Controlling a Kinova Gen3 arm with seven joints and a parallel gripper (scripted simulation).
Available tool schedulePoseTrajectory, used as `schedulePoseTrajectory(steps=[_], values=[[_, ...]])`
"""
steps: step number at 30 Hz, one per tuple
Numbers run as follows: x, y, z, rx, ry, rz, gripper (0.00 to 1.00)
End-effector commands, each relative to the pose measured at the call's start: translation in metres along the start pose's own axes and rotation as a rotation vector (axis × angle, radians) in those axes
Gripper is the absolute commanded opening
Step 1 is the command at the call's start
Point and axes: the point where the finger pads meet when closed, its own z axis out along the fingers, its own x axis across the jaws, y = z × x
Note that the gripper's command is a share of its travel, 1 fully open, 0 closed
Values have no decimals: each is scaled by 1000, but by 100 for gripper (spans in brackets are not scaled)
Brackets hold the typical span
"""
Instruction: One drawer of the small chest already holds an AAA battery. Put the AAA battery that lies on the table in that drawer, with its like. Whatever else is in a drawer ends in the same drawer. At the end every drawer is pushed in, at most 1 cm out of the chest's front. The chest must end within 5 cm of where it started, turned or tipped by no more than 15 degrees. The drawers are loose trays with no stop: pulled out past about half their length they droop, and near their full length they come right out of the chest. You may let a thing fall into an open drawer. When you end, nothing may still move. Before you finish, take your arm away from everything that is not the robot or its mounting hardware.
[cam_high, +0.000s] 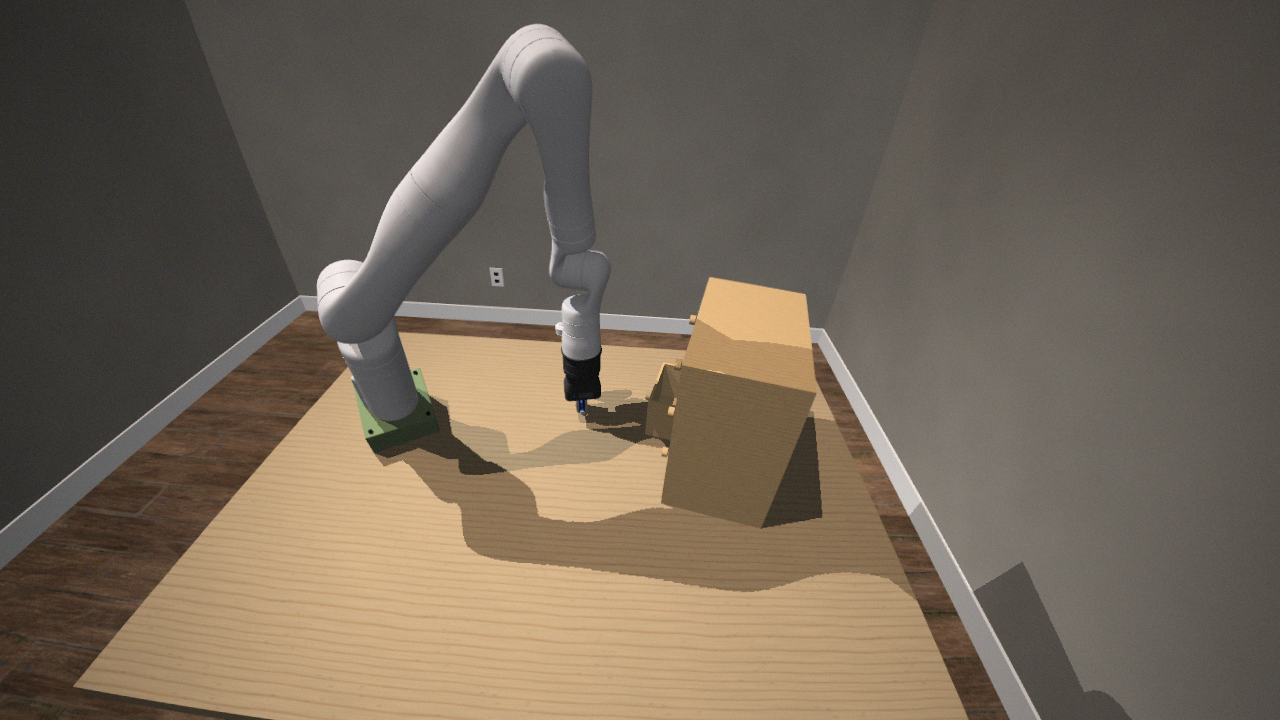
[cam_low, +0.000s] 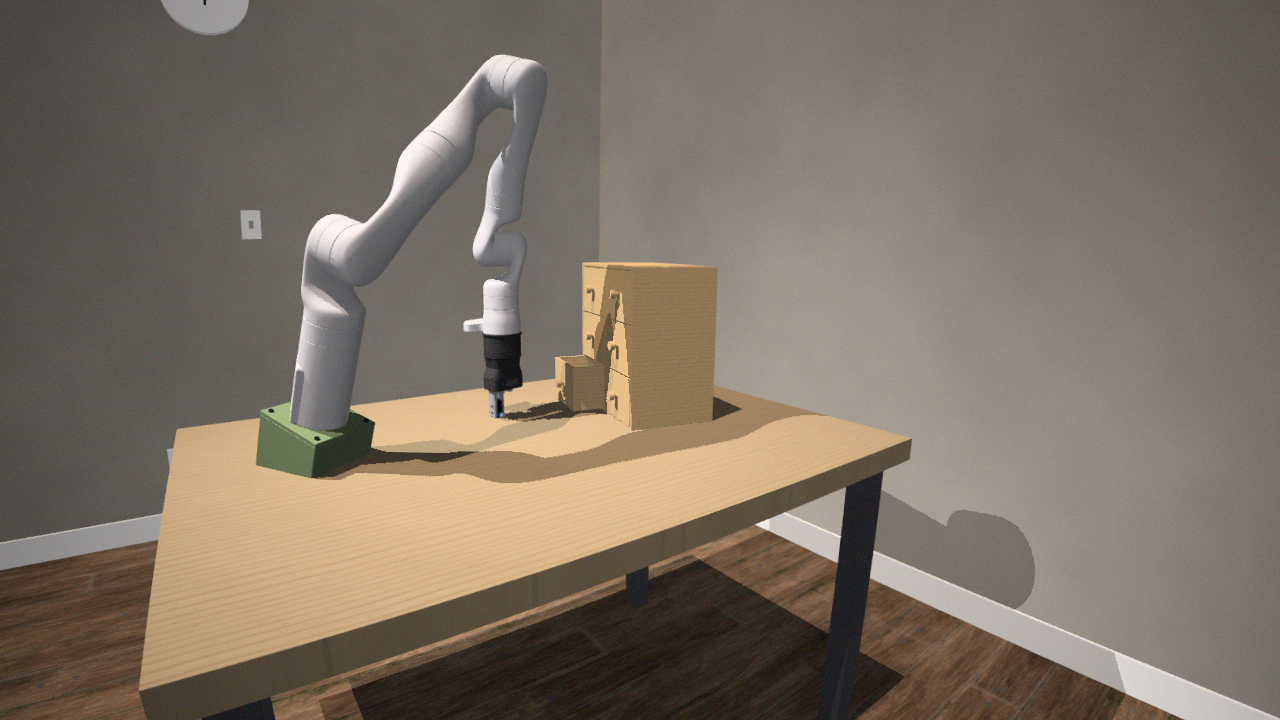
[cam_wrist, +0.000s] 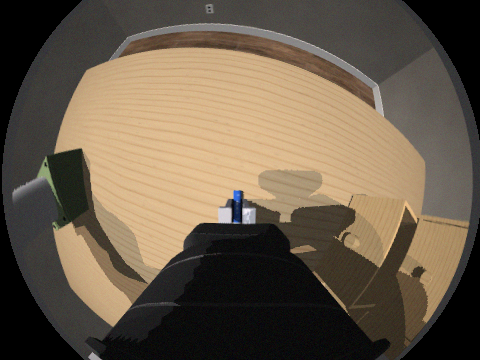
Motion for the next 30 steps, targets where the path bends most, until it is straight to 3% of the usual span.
schedulePoseTrajectory(steps=[1,15,30], values=[[1,0,-1,0,1,0,24],[1,0,-10,0,1,0,24],[0,0,-80,0,1,0,24]])
